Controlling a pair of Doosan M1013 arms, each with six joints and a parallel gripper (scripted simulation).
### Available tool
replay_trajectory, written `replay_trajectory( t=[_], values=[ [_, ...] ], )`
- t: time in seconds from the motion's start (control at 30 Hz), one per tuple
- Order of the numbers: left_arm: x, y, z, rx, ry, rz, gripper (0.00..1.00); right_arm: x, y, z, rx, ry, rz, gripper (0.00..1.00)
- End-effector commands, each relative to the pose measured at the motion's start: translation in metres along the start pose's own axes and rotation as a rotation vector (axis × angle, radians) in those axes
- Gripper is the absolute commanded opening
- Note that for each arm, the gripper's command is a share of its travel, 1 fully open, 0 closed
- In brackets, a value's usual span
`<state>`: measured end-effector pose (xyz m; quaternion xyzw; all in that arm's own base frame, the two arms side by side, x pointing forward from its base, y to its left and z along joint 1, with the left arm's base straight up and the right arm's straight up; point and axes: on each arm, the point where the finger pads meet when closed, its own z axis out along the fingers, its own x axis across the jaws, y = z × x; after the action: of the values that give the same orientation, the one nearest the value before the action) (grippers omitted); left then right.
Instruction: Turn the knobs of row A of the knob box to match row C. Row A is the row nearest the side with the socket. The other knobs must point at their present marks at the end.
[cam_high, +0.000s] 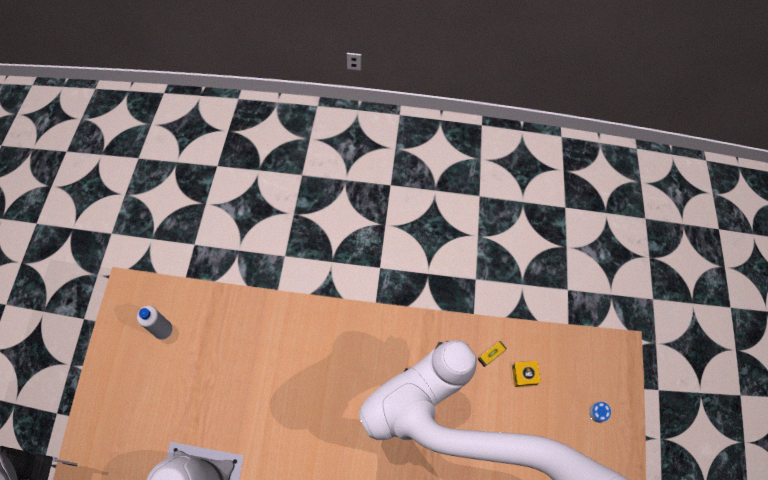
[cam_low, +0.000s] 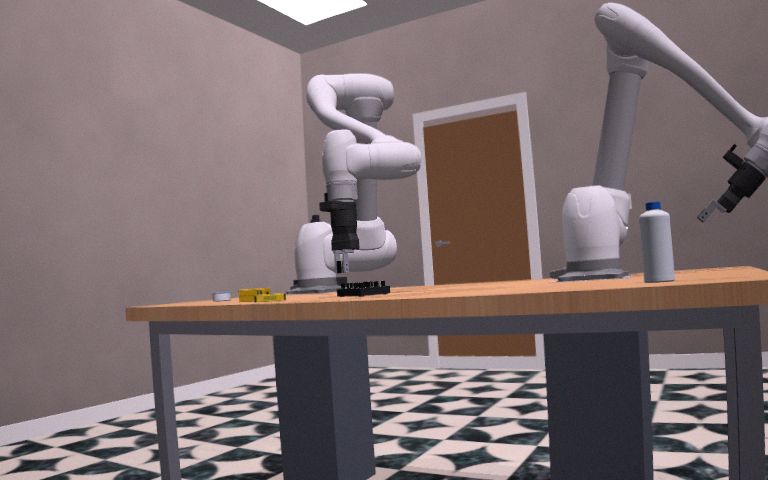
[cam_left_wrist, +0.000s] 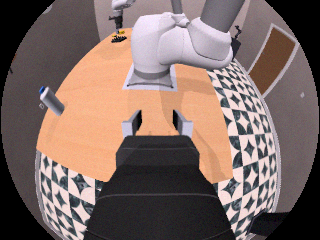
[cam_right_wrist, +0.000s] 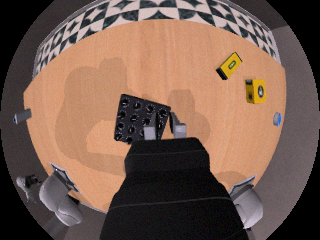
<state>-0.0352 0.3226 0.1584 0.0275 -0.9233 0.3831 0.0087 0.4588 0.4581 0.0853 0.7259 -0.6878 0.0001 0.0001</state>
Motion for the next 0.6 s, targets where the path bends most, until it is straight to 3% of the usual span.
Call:
replay_trajectory(
  t=[0.0,0.03,0.07,0.27,0.57],
  values=[
    [0.000,0.000,0.000,-0.001,0.000,0.000,1.00,0.000,0.000,-0.001,0.001,-0.001,0.000,0.46],
    [0.000,0.000,0.000,-0.001,0.000,0.000,1.00,0.000,0.000,-0.001,0.001,-0.001,0.000,0.46],
    [0.000,0.000,0.000,-0.001,0.000,0.000,1.00,0.000,0.000,-0.001,0.001,-0.001,0.000,1.00],
    [0.000,0.000,0.000,-0.001,0.000,0.000,1.00,-0.004,-0.002,-0.011,0.001,-0.001,0.000,1.00],
    [0.000,0.000,0.000,-0.001,0.000,0.000,1.00,-0.023,-0.011,-0.060,0.001,-0.001,0.000,1.00]
  ],
)
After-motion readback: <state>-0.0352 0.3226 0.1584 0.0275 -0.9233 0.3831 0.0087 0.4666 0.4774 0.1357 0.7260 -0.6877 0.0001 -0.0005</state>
